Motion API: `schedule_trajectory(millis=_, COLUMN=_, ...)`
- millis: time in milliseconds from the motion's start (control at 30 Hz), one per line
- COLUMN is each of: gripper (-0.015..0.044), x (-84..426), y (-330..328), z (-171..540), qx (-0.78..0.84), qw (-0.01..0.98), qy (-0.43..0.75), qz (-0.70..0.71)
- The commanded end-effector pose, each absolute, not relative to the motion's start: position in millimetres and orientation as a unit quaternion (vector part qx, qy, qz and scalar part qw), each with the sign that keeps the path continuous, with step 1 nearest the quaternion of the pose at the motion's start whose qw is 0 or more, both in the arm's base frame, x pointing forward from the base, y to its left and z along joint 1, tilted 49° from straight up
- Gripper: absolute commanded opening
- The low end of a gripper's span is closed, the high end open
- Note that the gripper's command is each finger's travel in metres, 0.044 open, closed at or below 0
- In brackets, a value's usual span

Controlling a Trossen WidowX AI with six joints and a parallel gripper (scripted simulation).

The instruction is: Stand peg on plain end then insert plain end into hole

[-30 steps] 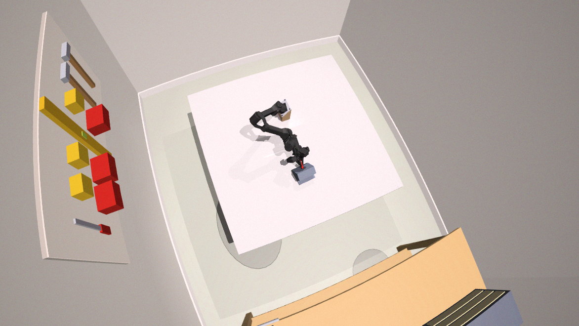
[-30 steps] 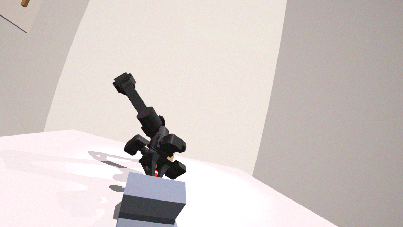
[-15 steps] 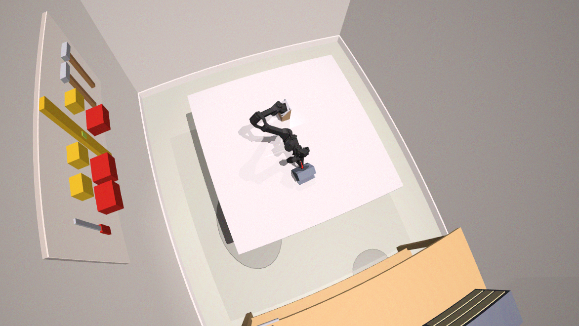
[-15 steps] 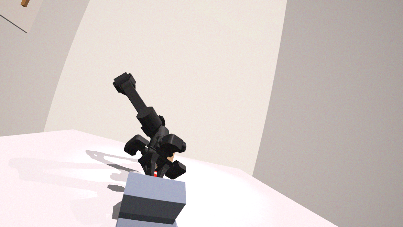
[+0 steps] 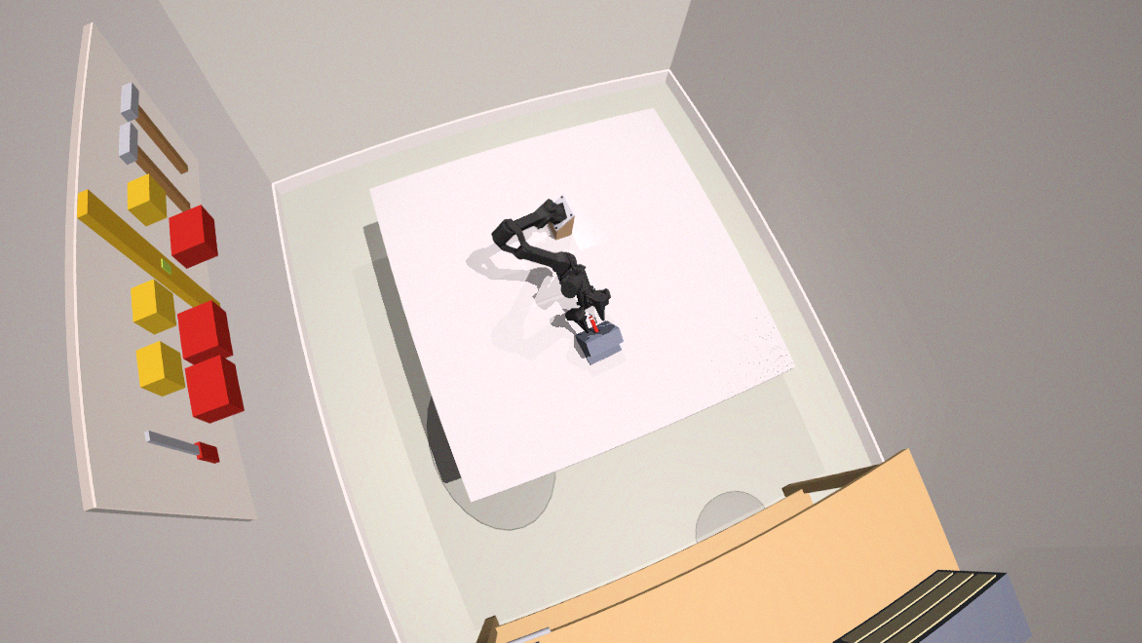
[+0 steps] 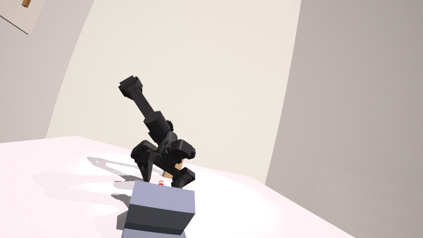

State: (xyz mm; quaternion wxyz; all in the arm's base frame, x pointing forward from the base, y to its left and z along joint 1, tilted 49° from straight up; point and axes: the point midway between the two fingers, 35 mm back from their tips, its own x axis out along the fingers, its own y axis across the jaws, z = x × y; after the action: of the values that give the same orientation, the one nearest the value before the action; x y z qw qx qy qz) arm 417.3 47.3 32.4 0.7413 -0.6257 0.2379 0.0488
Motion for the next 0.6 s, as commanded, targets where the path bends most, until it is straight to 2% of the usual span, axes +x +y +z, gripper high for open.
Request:
schedule_trajectory(millis=0, gripper=0.044, x=413, y=48, z=35, qx=-0.625, qw=0.742, qy=0.239, qz=0.048)
schedule_trajectory(millis=567, gripper=0.044, x=397, y=55, z=45, qx=-0.625, qw=0.742, qy=0.238, qz=0.049)
